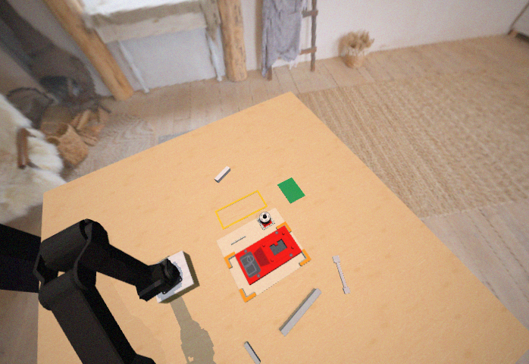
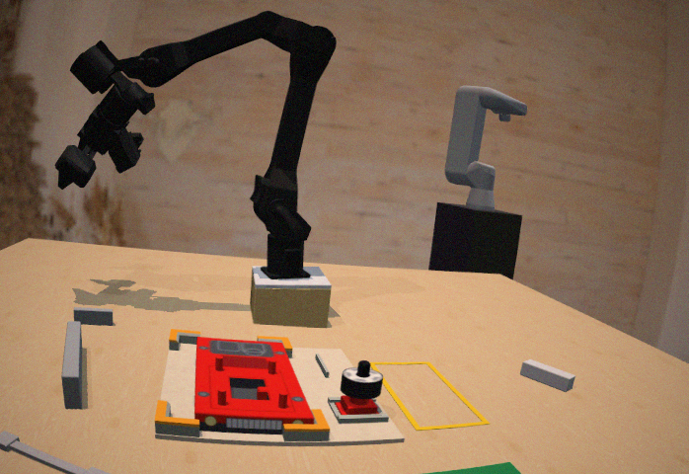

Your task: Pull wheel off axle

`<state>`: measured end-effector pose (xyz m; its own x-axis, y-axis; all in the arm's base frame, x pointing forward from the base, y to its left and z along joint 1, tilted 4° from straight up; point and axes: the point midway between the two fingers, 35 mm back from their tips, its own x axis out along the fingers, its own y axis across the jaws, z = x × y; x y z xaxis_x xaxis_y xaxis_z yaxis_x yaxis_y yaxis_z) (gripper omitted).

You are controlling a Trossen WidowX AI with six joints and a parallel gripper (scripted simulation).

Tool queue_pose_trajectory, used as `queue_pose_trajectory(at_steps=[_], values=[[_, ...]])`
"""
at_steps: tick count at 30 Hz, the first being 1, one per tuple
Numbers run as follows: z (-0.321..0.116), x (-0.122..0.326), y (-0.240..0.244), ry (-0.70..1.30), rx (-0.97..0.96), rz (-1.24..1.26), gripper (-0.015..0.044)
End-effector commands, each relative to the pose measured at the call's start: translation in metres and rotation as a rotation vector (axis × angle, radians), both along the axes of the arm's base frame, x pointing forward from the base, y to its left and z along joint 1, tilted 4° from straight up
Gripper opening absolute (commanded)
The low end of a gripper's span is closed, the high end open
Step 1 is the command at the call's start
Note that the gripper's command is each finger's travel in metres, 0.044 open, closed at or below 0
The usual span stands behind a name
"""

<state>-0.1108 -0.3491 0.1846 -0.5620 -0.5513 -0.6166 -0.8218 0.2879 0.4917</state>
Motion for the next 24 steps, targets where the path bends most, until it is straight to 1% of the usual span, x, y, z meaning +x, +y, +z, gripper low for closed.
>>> queue_pose_trajectory(at_steps=[1,4,8,11,15,19,24], values=[[0.0,0.001,0.0,0.001,0.002,0.006,0.0374],[0.001,0.02,-0.007,0.02,0.029,0.095,0.03],[0.001,0.053,-0.015,0.063,0.085,0.258,0.03],[-0.003,0.083,-0.02,0.124,0.171,0.423,0.03],[-0.013,0.145,-0.02,0.263,0.325,0.765,0.03],[-0.022,0.206,-0.009,0.425,0.454,1.11,0.03],[-0.032,0.269,0.01,0.624,0.549,1.465,0.03]])
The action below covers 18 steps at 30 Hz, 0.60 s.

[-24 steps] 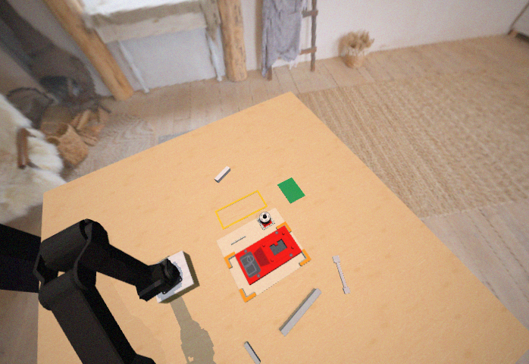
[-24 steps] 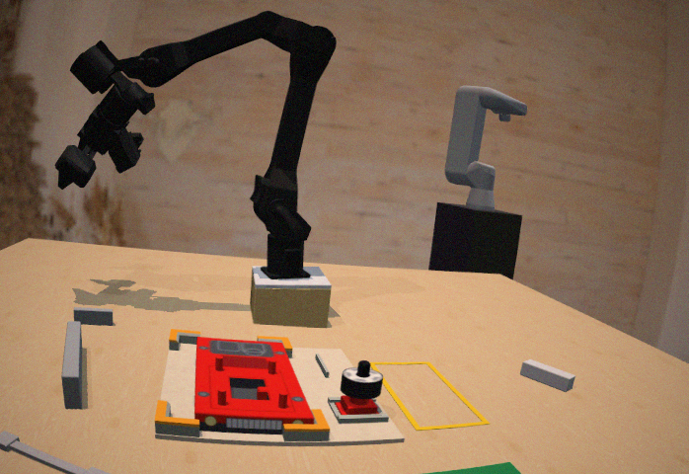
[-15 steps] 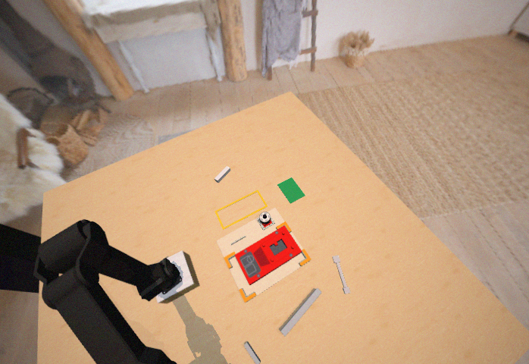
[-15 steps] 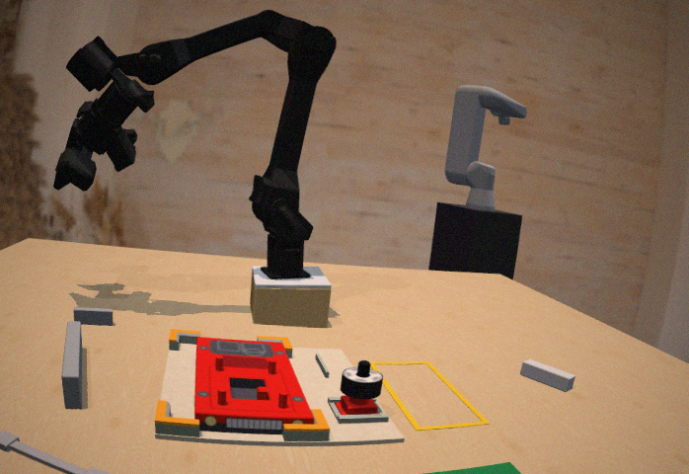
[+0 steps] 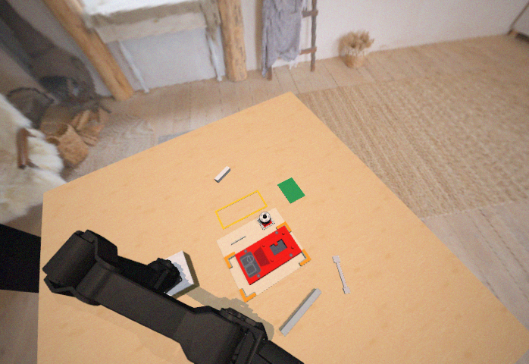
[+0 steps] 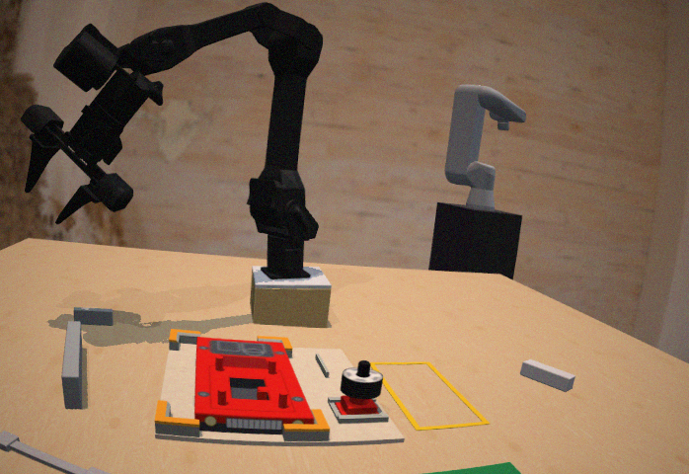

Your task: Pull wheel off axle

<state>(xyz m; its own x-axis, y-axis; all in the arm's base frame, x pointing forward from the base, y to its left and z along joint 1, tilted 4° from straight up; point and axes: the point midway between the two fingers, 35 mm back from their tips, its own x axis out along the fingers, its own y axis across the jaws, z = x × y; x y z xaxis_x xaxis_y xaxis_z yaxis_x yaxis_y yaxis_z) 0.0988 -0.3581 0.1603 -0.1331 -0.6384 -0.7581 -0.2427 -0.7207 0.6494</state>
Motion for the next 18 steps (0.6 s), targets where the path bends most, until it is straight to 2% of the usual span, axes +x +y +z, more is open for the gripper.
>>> queue_pose_trajectory(at_steps=[1,9,18], values=[[-0.009,0.07,0.024,0.176,0.092,0.43,0.03],[-0.025,0.151,0.078,0.437,0.181,1.031,0.03],[-0.04,0.214,0.158,0.721,0.229,1.698,0.03]])
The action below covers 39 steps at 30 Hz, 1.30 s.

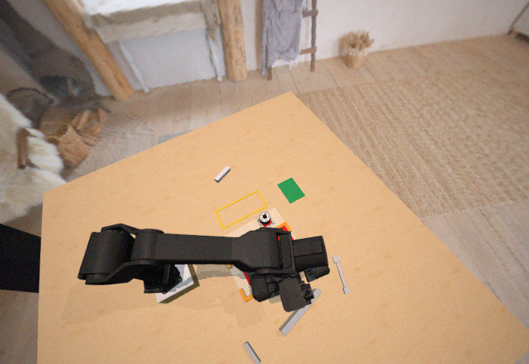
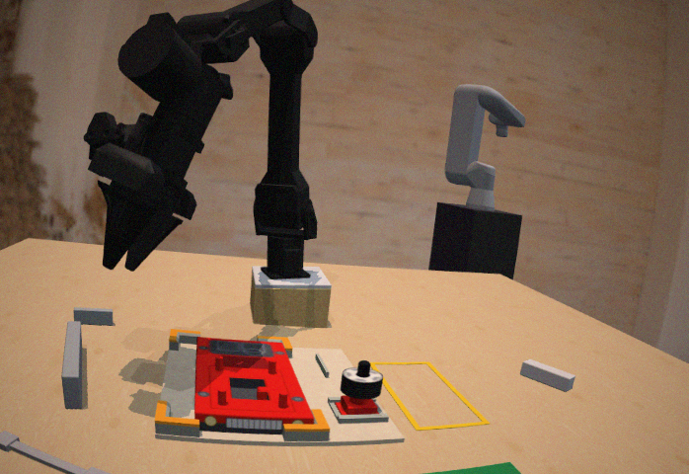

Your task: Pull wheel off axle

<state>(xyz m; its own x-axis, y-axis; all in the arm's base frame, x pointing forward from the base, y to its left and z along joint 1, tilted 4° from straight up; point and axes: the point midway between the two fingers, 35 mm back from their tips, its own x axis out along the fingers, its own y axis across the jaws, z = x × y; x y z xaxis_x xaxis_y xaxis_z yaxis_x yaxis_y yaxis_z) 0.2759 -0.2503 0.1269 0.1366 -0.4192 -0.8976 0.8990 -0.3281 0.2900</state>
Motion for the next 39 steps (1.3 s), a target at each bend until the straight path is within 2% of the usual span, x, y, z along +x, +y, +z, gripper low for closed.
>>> queue_pose_trajectory(at_steps=[1,9,17,39], values=[[-0.009,0.042,0.06,0.162,0.043,0.485,0.03],[-0.02,0.073,0.142,0.347,0.076,1.088,0.03],[-0.029,0.082,0.227,0.5,0.093,1.682,0.03],[-0.03,0.084,0.22,0.508,0.093,1.714,0.03]])
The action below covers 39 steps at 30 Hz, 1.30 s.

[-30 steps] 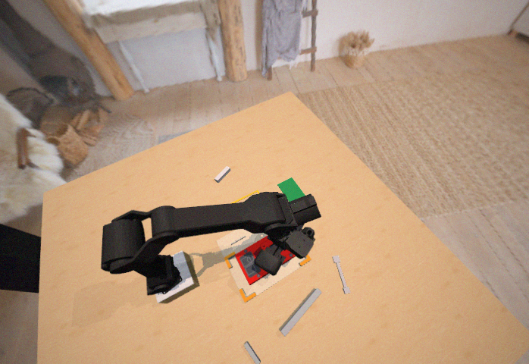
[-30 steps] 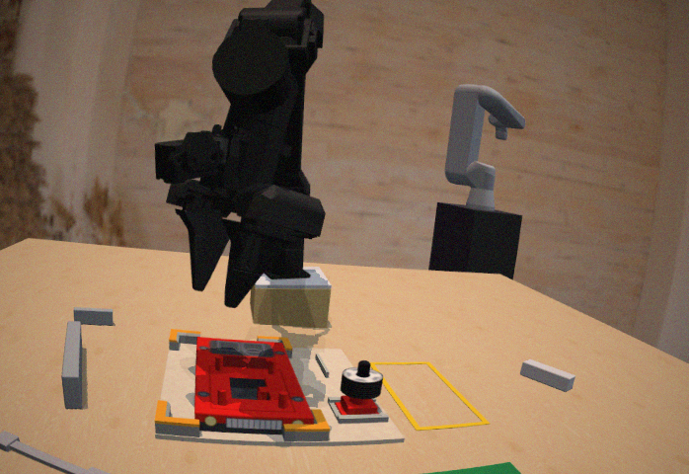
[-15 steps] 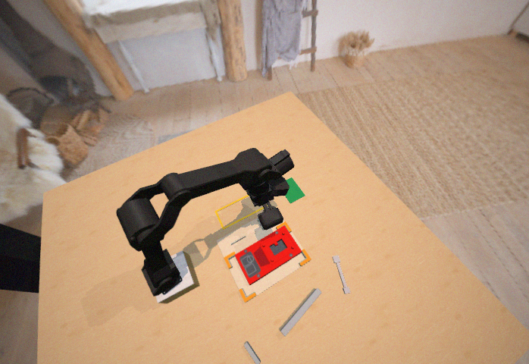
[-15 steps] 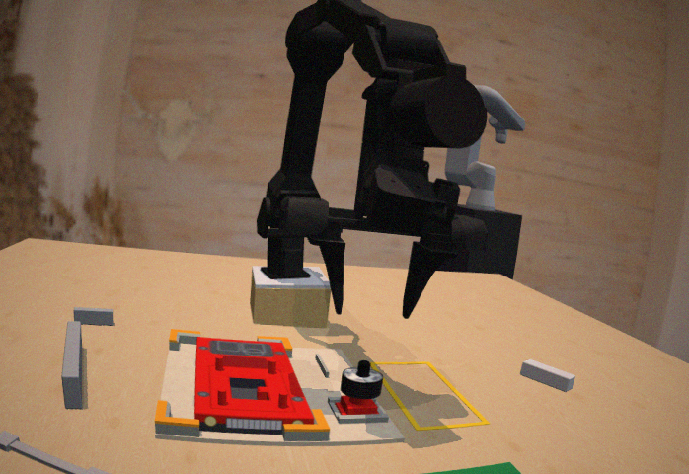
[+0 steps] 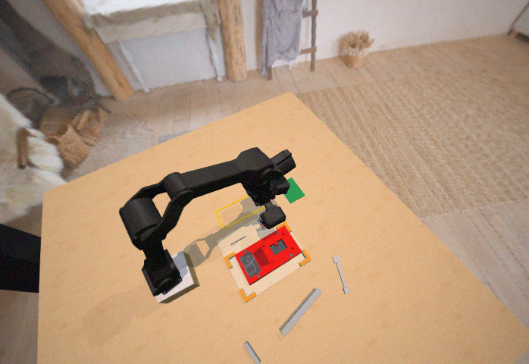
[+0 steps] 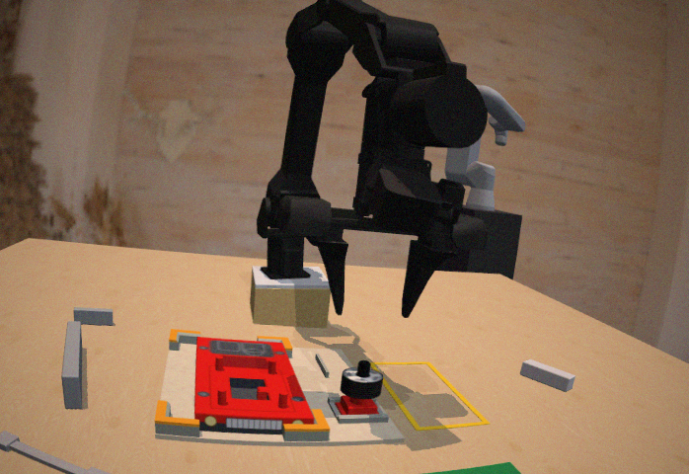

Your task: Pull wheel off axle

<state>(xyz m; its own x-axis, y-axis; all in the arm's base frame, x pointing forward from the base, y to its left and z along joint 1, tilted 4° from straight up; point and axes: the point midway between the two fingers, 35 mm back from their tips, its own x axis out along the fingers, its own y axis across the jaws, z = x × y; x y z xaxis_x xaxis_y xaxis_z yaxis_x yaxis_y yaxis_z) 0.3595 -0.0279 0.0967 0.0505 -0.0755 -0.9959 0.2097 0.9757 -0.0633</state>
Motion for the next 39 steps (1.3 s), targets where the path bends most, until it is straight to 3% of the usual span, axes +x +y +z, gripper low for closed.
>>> queue_pose_trajectory(at_steps=[1,10,16,20,28,33,39], values=[[-0.003,0.0,-0.003,-0.001,0.004,0.004,0.03],[-0.067,0.004,-0.007,-0.001,0.004,0.004,0.03],[-0.073,0.003,-0.007,-0.001,0.004,0.004,0.03],[-0.07,0.001,-0.007,0.014,0.001,0.0,0.0195],[-0.07,0.001,-0.007,0.014,0.001,0.0,0.0142],[-0.069,0.001,-0.007,0.014,0.001,0.0,0.001],[-0.067,0.001,-0.007,0.013,0.001,0.0,0.0]])
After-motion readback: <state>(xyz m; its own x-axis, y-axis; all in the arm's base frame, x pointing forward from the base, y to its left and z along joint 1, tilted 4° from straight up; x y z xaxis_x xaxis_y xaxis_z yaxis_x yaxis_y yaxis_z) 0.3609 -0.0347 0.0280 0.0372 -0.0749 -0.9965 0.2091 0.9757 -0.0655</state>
